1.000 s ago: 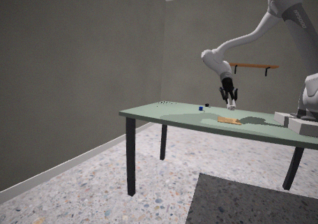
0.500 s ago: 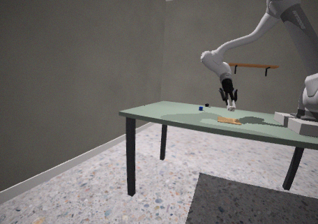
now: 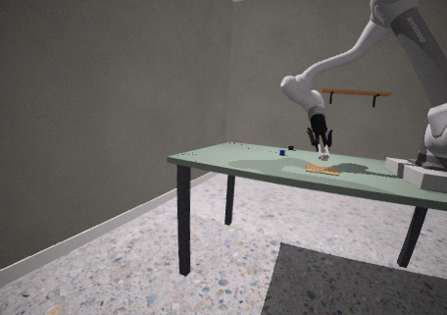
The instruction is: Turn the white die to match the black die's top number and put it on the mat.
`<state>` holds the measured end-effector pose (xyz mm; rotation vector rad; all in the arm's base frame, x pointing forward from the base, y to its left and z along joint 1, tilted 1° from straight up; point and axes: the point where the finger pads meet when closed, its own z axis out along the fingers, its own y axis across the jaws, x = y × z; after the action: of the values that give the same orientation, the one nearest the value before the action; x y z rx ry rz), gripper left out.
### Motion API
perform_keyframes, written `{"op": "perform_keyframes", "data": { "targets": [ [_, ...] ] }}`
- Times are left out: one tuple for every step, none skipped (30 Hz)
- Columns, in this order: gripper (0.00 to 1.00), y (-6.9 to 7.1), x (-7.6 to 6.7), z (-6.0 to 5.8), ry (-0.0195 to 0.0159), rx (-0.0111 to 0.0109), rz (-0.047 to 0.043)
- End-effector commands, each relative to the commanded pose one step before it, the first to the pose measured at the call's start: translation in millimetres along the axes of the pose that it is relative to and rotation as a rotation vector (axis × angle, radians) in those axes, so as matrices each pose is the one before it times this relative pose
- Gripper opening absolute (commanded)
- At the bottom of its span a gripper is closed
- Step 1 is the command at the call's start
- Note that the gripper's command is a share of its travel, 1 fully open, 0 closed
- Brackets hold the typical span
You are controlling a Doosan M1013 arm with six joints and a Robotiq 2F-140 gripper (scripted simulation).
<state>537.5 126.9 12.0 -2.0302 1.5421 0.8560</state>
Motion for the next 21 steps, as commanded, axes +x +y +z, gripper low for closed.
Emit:
{"op": "perform_keyframes", "data": {
  "targets": [
    [0.24,0.56,6.88,6.90,-0.00253,0.00591,0.00533],
    [0.24,0.00,1.24,1.24,0.00000,0.00000,0.00000],
    [0.24,0.00,1.22,1.22,0.00000,0.00000,0.00000],
    [0.24,0.00,1.20,1.20,0.00000,0.00000,0.00000],
    [0.24,0.00,1.17,1.17,0.00000,0.00000,0.00000],
    [0.24,0.00,1.13,1.13,0.00000,0.00000,0.00000],
    [0.24,0.00,1.10,1.10,0.00000,0.00000,0.00000],
    [0.24,0.00,1.06,1.06,0.00000,0.00000,0.00000],
    [0.24,0.00,1.01,1.01,0.00000,0.00000,0.00000],
    [0.24,0.00,0.96,0.96,0.00000,0.00000,0.00000],
    [0.24,0.00,0.92,0.92,0.00000,0.00000,0.00000],
    [0.24,0.00,0.86,0.86,0.00000,0.00000,0.00000],
    [0.24,0.00,0.00,0.00,0.00000,0.00000,0.00000],
    [0.24,0.00,0.00,0.00,0.00000,0.00000,0.00000],
    [0.24,0.00,0.81,0.81,0.00000,0.00000,0.00000],
    [0.24,0.00,0.75,0.75,0.00000,0.00000,0.00000],
    [0.24,0.00,0.70,0.70,0.00000,0.00000,0.00000],
    [0.24,0.00,0.64,0.64,0.00000,0.00000,0.00000],
    [0.24,0.00,0.58,0.58,0.00000,0.00000,0.00000],
    [0.24,0.00,0.52,0.52,0.00000,0.00000,0.00000],
    [0.24,0.00,0.47,0.47,0.00000,0.00000,0.00000]
  ]
}}
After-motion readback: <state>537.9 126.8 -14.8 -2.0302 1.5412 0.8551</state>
